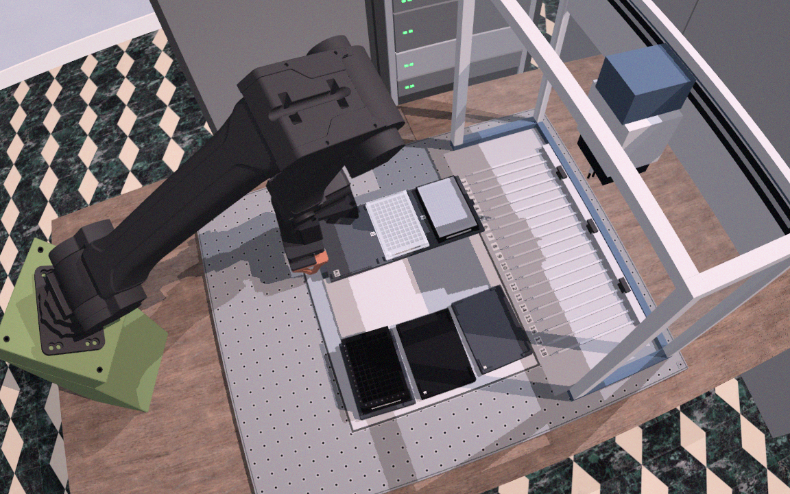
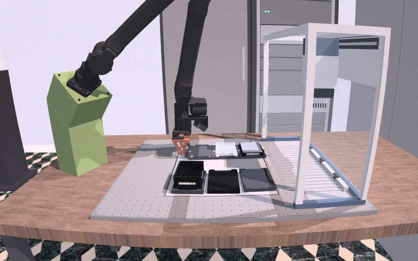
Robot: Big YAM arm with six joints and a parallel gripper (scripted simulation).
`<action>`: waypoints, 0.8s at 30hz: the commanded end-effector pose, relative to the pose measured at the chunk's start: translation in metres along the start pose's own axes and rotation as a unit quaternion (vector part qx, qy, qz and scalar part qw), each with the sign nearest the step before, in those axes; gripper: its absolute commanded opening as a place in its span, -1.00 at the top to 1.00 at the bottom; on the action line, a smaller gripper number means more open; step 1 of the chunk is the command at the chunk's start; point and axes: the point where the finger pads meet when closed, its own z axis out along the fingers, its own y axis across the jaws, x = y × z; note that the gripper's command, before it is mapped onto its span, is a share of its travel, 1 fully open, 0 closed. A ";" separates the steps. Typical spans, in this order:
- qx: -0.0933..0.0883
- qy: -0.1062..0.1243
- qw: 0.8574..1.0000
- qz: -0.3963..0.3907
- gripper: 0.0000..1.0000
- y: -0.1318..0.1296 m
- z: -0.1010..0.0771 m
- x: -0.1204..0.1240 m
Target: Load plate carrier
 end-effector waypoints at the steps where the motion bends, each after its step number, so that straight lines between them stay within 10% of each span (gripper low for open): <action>1: -0.005 -0.031 0.999 0.022 -0.60 -0.001 -0.008 -0.035; 24: -0.005 -0.032 0.999 0.029 -0.60 -0.002 -0.009 -0.044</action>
